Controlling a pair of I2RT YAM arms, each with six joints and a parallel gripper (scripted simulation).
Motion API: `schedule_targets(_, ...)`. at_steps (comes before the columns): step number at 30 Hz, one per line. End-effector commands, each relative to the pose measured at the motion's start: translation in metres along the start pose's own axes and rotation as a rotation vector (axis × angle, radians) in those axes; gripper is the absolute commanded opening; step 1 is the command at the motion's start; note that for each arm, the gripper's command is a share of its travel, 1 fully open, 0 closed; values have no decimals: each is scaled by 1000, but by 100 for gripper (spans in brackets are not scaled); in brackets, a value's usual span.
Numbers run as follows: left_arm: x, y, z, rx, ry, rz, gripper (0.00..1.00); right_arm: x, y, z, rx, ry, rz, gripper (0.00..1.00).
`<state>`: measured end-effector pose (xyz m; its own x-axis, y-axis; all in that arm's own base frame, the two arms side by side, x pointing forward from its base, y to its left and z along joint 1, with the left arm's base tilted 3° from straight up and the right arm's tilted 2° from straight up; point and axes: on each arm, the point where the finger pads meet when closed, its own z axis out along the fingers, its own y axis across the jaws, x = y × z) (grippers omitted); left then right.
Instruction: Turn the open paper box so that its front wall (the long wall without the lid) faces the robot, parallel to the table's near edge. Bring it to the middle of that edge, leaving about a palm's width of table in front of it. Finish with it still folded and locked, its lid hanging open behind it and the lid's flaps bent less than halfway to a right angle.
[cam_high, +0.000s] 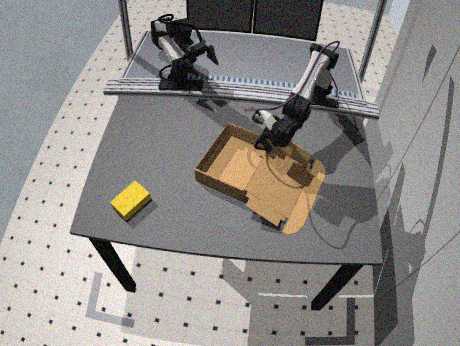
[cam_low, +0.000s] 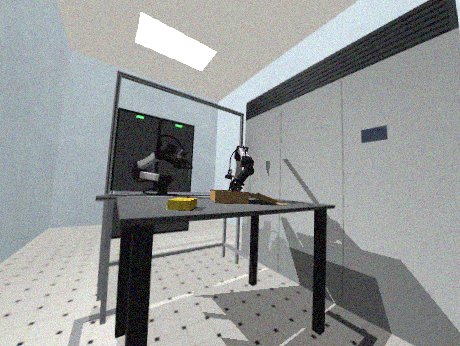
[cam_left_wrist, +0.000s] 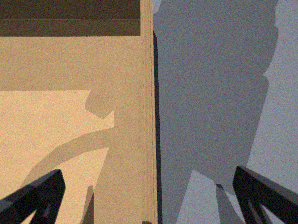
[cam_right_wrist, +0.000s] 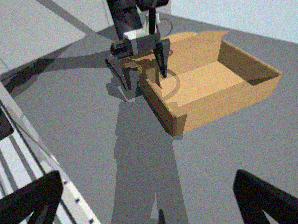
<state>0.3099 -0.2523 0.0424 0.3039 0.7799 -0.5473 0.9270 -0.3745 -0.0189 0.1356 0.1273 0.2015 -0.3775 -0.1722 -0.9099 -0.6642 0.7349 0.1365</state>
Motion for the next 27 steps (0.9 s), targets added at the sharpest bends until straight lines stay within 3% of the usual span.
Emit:
schedule_targets(1,-17,13,-42,-68,-10,57,100,-6,3,7,-25,-7,14,100)
schedule_targets(6,-11,11,-75,-47,-6,43,100,-35,10,2,-56,-92,10,100)
schedule_targets(8,2,9,-81,-21,1,25,77,-42,11,2,-60,-110,11,100)
schedule_targets(10,2,9,-81,-21,1,25,77,-42,11,2,-60,-110,11,100)
schedule_targets(14,8,8,-85,-14,20,-87,32,-51,10,1,-49,-130,14,100)
schedule_targets(15,9,8,-85,-16,26,-133,29,-53,10,1,-50,-134,15,100)
schedule_targets(25,4,7,-79,-30,105,-657,29,-64,11,0,-49,-135,18,100)
schedule_targets(27,4,7,-79,-30,105,-657,29,-64,11,0,-49,-135,18,100)
